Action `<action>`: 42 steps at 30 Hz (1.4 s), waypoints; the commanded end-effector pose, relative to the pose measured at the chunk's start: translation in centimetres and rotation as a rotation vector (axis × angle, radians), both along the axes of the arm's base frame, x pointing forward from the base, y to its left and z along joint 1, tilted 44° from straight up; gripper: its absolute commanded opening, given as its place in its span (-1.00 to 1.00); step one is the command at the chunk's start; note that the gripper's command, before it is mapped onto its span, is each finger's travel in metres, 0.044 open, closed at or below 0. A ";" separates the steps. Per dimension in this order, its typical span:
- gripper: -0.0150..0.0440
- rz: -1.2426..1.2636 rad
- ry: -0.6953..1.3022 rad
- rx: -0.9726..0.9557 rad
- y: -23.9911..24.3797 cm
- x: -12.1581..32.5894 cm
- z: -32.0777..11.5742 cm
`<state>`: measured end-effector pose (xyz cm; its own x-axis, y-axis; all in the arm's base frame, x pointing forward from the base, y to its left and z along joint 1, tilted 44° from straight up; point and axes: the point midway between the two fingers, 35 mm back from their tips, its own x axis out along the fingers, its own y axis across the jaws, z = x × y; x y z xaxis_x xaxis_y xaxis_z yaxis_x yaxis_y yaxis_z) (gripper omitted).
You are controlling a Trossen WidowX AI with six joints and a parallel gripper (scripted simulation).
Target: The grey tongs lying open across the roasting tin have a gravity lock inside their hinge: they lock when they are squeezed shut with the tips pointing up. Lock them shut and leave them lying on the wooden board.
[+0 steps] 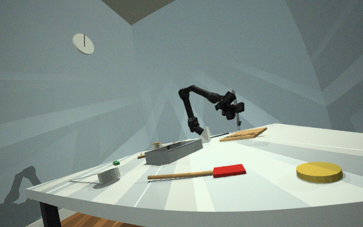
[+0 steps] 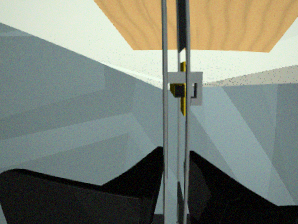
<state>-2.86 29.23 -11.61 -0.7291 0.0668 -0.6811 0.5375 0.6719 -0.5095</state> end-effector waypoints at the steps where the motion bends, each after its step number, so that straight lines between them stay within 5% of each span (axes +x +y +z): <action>1: -1.00 0.021 -0.022 -0.025 0.3 -0.2 -0.3; 42: -1.00 0.517 -0.665 -0.565 1.3 -2.7 -1.7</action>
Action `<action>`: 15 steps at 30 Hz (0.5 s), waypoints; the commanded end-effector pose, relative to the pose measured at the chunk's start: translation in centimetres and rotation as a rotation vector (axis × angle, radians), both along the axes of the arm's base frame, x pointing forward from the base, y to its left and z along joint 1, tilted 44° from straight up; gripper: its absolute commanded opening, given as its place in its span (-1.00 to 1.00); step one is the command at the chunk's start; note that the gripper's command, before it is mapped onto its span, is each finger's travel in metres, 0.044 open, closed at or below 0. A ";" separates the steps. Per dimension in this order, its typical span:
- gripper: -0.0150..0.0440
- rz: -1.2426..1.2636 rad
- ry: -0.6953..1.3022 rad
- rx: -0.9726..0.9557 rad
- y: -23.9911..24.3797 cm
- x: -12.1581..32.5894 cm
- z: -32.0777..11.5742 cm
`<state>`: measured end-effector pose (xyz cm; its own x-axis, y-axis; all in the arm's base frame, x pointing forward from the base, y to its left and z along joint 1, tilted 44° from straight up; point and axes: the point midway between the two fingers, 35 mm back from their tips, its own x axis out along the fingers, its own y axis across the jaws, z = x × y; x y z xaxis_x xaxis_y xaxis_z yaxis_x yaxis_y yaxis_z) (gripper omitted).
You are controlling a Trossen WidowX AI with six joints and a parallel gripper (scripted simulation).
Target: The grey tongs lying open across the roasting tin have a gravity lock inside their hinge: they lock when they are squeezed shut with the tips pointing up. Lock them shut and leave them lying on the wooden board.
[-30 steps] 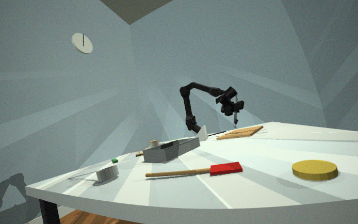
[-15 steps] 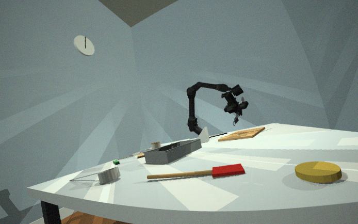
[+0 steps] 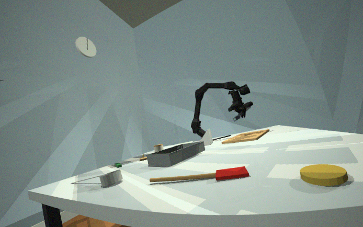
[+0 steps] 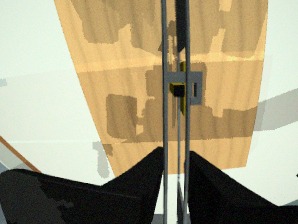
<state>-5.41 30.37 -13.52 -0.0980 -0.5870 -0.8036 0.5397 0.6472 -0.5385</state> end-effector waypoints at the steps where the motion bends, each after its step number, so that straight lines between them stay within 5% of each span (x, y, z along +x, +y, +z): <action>1: -1.00 0.053 -0.062 -0.031 0.2 -0.2 0.3; 15: -1.00 0.151 -0.172 -0.085 0.4 -0.6 1.2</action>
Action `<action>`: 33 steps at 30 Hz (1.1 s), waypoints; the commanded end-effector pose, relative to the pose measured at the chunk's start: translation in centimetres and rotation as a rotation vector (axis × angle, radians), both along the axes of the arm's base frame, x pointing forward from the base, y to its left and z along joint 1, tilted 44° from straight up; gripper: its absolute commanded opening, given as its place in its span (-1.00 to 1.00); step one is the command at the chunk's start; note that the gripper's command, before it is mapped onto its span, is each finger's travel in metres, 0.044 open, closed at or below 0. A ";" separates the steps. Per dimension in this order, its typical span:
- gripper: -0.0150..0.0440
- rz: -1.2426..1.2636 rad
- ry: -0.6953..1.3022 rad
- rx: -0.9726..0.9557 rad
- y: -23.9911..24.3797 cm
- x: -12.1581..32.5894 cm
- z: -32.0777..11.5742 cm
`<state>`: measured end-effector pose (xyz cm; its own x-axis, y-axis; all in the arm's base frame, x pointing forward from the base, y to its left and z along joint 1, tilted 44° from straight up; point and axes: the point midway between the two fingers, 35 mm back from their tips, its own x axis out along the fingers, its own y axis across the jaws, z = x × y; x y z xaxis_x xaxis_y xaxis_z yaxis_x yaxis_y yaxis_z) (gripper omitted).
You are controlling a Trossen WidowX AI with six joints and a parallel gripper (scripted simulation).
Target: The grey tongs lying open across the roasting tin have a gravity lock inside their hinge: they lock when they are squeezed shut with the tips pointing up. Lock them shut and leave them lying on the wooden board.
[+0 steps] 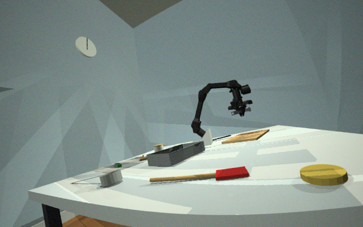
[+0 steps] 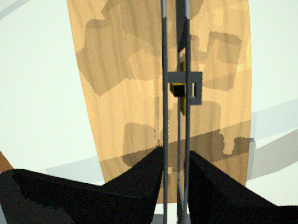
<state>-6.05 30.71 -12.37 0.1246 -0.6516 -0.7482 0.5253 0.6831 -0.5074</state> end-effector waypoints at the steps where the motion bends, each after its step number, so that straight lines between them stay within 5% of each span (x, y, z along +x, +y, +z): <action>1: -1.00 0.001 -0.007 0.001 0.1 0.1 0.0; 33: -1.00 0.001 -0.007 0.001 -2.8 0.6 -4.1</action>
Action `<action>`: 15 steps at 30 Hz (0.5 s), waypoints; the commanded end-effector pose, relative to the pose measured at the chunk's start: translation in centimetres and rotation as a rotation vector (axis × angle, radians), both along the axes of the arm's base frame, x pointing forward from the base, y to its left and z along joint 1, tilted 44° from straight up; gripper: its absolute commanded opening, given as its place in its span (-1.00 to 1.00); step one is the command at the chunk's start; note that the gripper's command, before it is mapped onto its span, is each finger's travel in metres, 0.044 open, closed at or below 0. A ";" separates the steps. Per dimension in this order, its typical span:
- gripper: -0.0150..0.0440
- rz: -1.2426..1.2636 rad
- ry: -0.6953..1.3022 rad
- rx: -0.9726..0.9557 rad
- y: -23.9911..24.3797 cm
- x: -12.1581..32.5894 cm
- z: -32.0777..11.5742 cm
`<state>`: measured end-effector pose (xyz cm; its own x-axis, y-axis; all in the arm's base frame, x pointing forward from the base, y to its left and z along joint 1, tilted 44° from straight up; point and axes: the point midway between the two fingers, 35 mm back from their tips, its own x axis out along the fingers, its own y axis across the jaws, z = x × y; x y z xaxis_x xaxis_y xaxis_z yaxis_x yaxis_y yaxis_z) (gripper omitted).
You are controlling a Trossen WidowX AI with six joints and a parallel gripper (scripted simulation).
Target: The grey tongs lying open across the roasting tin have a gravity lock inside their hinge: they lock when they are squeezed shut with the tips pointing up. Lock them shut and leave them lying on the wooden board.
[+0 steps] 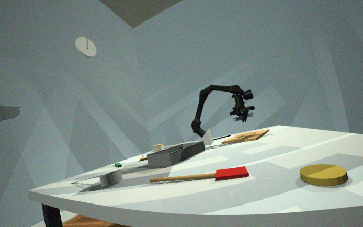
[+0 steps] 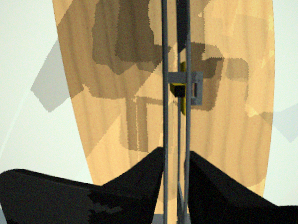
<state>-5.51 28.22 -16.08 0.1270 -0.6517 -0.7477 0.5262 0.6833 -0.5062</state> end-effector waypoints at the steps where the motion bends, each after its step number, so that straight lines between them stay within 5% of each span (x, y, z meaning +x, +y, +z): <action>1: -1.00 0.000 -0.005 0.001 -0.4 0.1 -0.5; 15: -1.00 0.000 -0.005 0.001 -1.9 0.4 -2.2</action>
